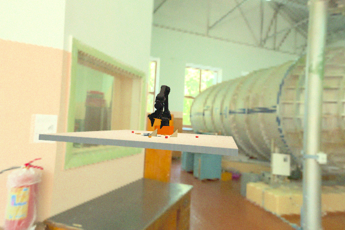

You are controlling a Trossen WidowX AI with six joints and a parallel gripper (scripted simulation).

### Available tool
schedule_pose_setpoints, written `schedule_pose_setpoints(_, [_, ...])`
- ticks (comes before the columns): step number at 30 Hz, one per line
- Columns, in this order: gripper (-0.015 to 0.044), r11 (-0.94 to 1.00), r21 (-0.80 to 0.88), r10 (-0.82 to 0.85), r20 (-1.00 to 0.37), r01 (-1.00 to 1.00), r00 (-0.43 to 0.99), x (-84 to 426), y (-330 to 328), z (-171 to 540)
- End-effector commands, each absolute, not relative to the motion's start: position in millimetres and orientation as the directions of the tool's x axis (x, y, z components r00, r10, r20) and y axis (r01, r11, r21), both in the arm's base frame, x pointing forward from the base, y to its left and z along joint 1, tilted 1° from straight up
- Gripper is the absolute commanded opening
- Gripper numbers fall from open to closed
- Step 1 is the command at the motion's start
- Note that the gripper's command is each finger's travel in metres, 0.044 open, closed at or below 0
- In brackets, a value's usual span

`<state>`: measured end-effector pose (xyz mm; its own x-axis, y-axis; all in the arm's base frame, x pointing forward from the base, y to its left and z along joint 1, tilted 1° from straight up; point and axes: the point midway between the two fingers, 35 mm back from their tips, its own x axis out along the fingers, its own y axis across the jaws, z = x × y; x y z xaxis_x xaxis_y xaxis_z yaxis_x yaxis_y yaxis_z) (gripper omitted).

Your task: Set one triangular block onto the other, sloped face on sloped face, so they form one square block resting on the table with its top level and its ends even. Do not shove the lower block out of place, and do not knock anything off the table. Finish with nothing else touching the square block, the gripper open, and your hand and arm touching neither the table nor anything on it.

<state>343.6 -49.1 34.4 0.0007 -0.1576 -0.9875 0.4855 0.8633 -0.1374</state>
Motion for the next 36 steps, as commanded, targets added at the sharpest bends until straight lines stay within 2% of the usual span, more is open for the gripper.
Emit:
schedule_pose_setpoints(1, [0.0440,0.911,-0.260,-0.276,-0.961,-0.320,-0.005,346.7,-33.8,45.3])
schedule_pose_setpoints(4, [0.0440,0.748,-0.250,-0.320,-0.947,-0.615,-0.004,346.6,-27.7,49.1])
schedule_pose_setpoints(7, [0.0440,0.590,-0.223,-0.355,-0.935,-0.776,-0.001,346.5,-22.9,52.3])
schedule_pose_setpoints(12, [0.0440,0.290,-0.133,-0.401,-0.916,-0.948,0.006,346.5,-16.3,56.9])
schedule_pose_setpoints(16, [0.0440,0.066,-0.045,-0.428,-0.904,-0.997,0.013,346.6,-12.4,59.8])
schedule_pose_setpoints(36, [0.0440,0.058,-0.042,-0.429,-0.903,-0.997,0.013,347.2,-13.9,56.2])
